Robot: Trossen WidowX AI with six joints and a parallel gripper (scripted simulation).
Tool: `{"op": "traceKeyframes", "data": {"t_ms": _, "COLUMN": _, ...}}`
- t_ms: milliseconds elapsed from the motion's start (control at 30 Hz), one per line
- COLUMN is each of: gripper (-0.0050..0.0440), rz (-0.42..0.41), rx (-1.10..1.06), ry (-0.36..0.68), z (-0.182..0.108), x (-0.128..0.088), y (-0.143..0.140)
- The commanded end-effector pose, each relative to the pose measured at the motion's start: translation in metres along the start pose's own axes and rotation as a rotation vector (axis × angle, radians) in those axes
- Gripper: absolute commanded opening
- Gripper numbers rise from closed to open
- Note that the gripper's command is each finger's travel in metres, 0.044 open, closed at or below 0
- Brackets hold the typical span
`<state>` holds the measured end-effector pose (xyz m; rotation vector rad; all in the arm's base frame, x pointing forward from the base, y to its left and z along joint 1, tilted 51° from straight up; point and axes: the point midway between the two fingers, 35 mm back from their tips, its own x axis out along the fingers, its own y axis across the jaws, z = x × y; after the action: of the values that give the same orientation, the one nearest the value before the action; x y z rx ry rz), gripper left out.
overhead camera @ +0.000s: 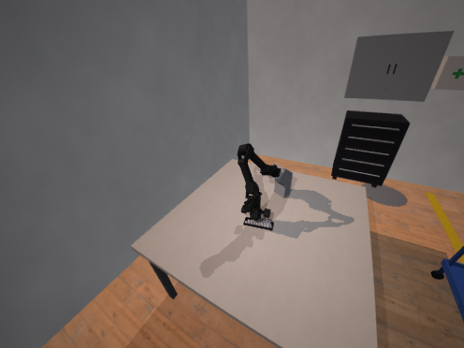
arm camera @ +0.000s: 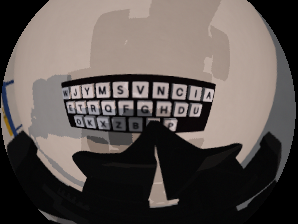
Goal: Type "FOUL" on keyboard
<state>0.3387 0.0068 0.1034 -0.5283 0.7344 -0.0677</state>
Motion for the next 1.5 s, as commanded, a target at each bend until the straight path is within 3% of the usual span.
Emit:
{"op": "traceKeyframes", "data": {"t_ms": 0, "gripper": 0.0000, "rz": 0.003, "rx": -0.004, "ry": 0.002, "z": 0.000, "x": 0.002, "y": 0.001}}
{"op": "traceKeyframes", "data": {"t_ms": 933, "gripper": 0.0000, "rz": 0.003, "rx": -0.004, "ry": 0.002, "z": 0.000, "x": 0.002, "y": 0.001}}
{"op": "traceKeyframes", "data": {"t_ms": 1167, "gripper": 0.0000, "rz": 0.004, "rx": -0.004, "ry": 0.002, "z": 0.000, "x": -0.031, "y": 0.001}}
{"op": "traceKeyframes", "data": {"t_ms": 1467, "gripper": 0.0000, "rz": 0.008, "rx": -0.008, "ry": 0.006, "z": -0.001, "x": -0.029, "y": 0.004}}
